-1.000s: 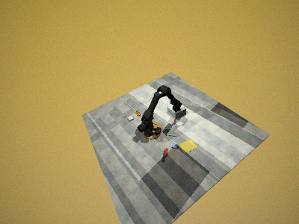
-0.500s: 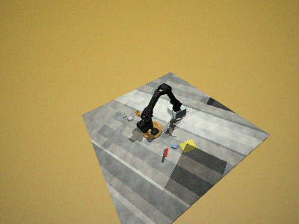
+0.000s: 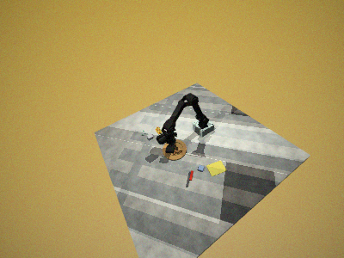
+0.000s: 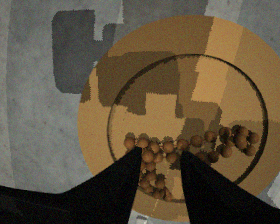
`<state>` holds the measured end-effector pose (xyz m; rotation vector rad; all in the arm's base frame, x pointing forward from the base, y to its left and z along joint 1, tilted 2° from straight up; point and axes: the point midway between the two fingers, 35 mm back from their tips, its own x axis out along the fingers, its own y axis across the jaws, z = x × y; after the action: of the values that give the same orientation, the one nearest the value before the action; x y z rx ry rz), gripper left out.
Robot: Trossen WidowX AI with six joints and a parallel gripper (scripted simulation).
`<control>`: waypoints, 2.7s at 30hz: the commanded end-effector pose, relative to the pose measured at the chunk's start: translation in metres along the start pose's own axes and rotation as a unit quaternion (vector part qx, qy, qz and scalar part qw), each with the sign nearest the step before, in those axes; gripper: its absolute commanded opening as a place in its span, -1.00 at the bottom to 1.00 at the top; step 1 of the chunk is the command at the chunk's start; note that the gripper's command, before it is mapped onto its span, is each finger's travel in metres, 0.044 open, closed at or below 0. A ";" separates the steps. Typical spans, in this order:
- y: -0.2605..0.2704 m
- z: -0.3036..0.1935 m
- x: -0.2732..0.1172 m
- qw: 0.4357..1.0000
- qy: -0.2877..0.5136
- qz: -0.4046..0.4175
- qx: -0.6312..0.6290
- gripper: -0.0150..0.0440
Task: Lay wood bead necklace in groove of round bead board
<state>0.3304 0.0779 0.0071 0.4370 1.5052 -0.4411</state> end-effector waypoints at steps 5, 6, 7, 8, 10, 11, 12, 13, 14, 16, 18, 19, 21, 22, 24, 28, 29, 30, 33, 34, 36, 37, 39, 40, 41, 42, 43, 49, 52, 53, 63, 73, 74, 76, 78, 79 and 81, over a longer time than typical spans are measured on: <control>-0.030 -0.004 -0.002 0.946 0.004 -0.013 0.323 -0.08; -0.030 -0.004 -0.002 0.946 0.004 -0.013 0.323 -0.08; -0.030 -0.004 -0.002 0.946 0.004 -0.013 0.323 -0.08; -0.030 -0.004 -0.002 0.946 0.004 -0.013 0.323 -0.08; -0.030 -0.004 -0.002 0.946 0.004 -0.013 0.323 -0.08; -0.030 -0.004 -0.002 0.946 0.004 -0.013 0.323 -0.08; -0.030 -0.004 -0.002 0.946 0.004 -0.013 0.323 -0.08; -0.030 -0.004 -0.002 0.946 0.004 -0.013 0.323 -0.08; -0.030 -0.004 -0.002 0.946 0.004 -0.013 0.323 -0.08; -0.030 -0.004 -0.002 0.946 0.004 -0.013 0.323 -0.08; -0.030 -0.004 0.003 0.946 0.004 -0.013 0.323 -0.08; -0.030 -0.004 0.007 0.946 0.004 -0.013 0.323 -0.08; -0.030 -0.004 0.014 0.946 0.004 -0.013 0.323 -0.08; -0.030 -0.004 0.014 0.946 0.004 -0.013 0.323 -0.08; -0.027 -0.002 0.007 0.948 0.003 -0.008 0.319 -0.08; -0.027 -0.002 0.009 0.948 0.003 -0.008 0.320 -0.08; -0.027 -0.002 0.011 0.947 0.003 -0.009 0.320 -0.08; -0.027 -0.002 0.012 0.947 0.003 -0.009 0.320 -0.08; -0.028 -0.002 0.017 0.947 0.003 -0.010 0.320 -0.08; -0.028 -0.002 0.018 0.947 0.004 -0.010 0.321 -0.08; -0.028 -0.003 0.021 0.947 0.004 -0.011 0.321 -0.08; -0.029 -0.003 0.023 0.947 0.004 -0.011 0.321 -0.08; -0.029 -0.003 0.026 0.947 0.004 -0.011 0.321 -0.08; -0.029 -0.003 0.028 0.947 0.004 -0.012 0.322 -0.08; -0.029 -0.003 0.029 0.947 0.004 -0.012 0.322 -0.08; -0.030 -0.004 0.031 0.947 0.004 -0.012 0.322 -0.08; -0.030 -0.004 0.032 0.947 0.004 -0.013 0.322 -0.08; -0.031 -0.004 0.038 0.946 0.004 -0.013 0.323 -0.08; -0.028 -0.003 0.034 0.947 0.004 -0.010 0.320 -0.15; -0.028 -0.003 0.034 0.947 0.004 -0.010 0.320 -0.18; -0.028 -0.003 0.034 0.947 0.004 -0.010 0.320 -0.40; -0.028 -0.003 0.034 0.947 0.004 -0.010 0.320 -0.49; -0.028 -0.003 0.034 0.947 0.004 -0.010 0.320 -0.49; -0.028 -0.003 0.034 0.947 0.004 -0.010 0.320 -0.49; -0.028 -0.003 0.034 0.947 0.004 -0.010 0.320 -0.49; -0.028 -0.003 0.034 0.947 0.004 -0.010 0.320 -0.49; -0.028 -0.003 0.034 0.947 0.004 -0.010 0.320 -0.49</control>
<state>0.3137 0.0550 -0.0270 0.9311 1.3495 -0.9516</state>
